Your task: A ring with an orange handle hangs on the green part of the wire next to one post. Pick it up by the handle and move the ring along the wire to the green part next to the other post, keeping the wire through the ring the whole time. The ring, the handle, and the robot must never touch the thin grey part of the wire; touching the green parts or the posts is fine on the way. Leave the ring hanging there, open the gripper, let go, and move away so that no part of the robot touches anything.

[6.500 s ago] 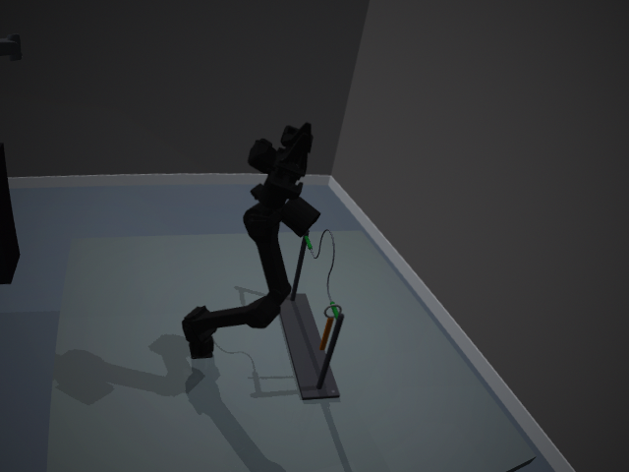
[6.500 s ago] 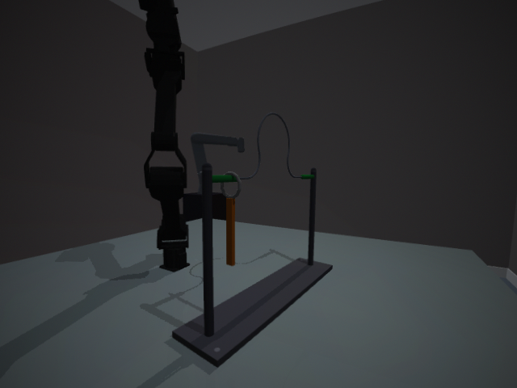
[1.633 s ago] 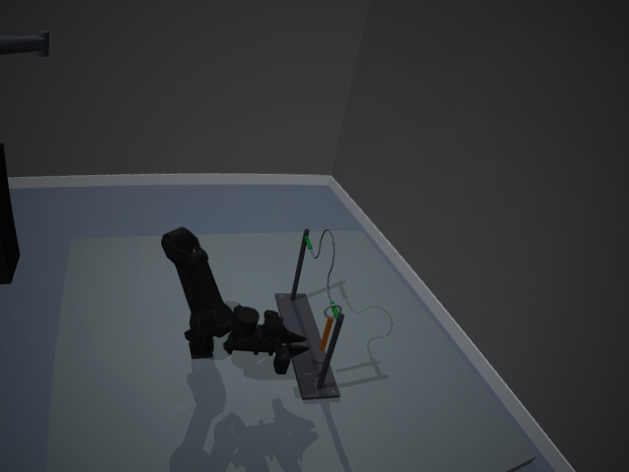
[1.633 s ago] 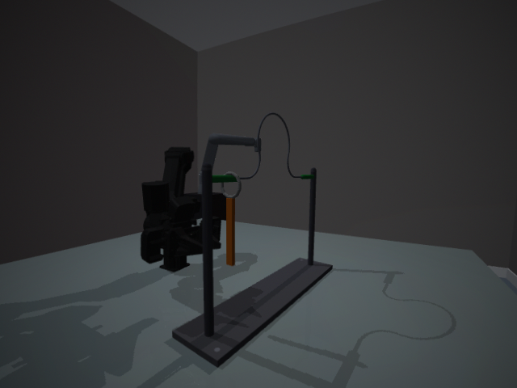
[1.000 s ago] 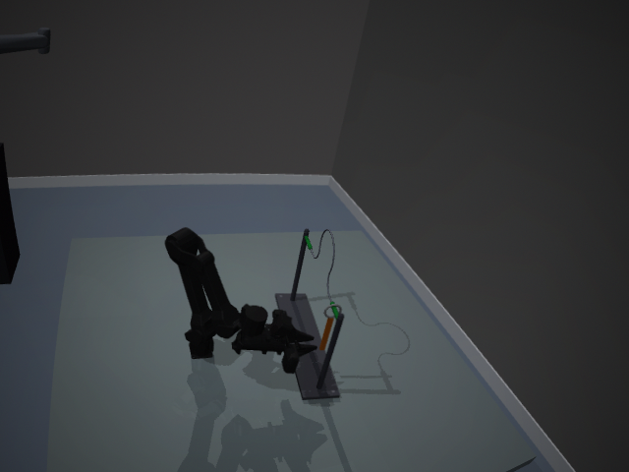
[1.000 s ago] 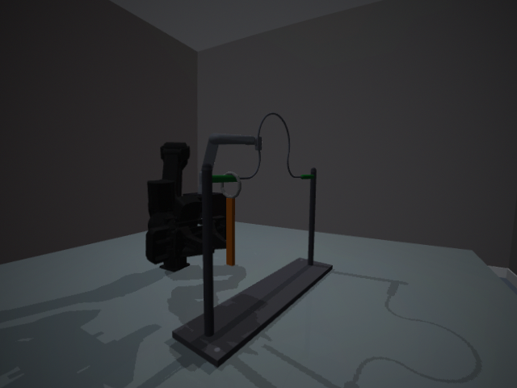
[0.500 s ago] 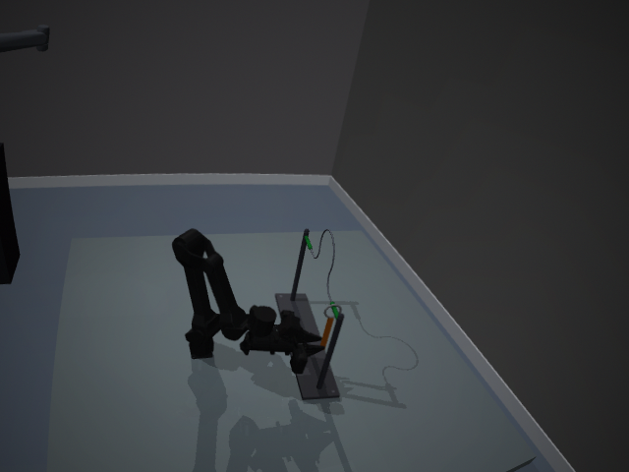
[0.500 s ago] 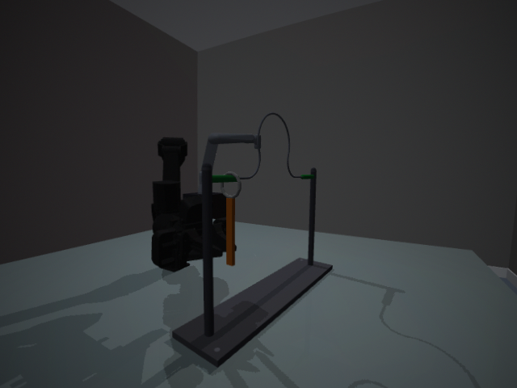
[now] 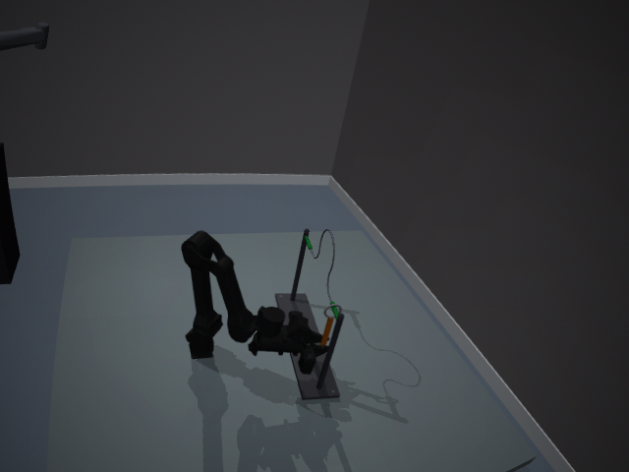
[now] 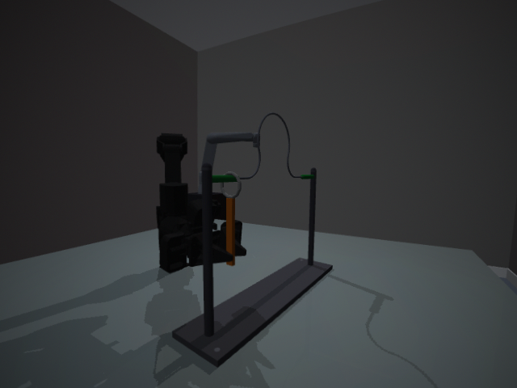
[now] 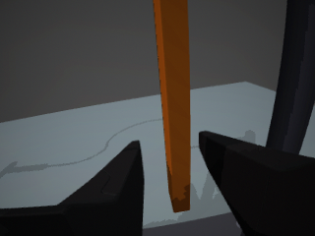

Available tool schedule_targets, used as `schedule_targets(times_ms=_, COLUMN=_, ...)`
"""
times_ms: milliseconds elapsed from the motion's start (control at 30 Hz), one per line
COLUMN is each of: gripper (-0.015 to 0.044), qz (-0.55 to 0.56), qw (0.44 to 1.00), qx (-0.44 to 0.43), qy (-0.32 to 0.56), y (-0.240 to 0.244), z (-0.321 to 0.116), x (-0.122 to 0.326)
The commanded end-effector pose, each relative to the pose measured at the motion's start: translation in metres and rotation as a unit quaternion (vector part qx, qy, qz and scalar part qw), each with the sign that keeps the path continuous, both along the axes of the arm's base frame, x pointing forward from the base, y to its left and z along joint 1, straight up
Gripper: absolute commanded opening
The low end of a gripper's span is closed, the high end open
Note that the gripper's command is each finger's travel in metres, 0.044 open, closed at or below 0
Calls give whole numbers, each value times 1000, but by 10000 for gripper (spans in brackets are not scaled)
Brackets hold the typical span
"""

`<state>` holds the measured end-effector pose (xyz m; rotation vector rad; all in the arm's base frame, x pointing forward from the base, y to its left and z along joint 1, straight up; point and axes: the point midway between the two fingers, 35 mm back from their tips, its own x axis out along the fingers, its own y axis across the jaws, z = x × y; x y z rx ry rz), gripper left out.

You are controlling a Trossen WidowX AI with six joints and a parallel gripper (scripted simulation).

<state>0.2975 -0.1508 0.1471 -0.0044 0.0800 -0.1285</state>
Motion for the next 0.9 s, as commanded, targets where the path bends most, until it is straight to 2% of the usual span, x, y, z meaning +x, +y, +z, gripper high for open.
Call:
schedule_targets(times_ms=0, gripper=160, qz=-2, qw=1000, qx=0, qy=-3, y=-1, z=1, x=7)
schedule_targets(times_ms=767, gripper=160, qz=-2, qw=1000, qx=0, qy=-3, y=-1, z=-1, x=14)
schedule_targets(times_ms=867, gripper=81, qz=0, qw=1000, qx=-1, qy=-2, y=0, z=-2, x=14)
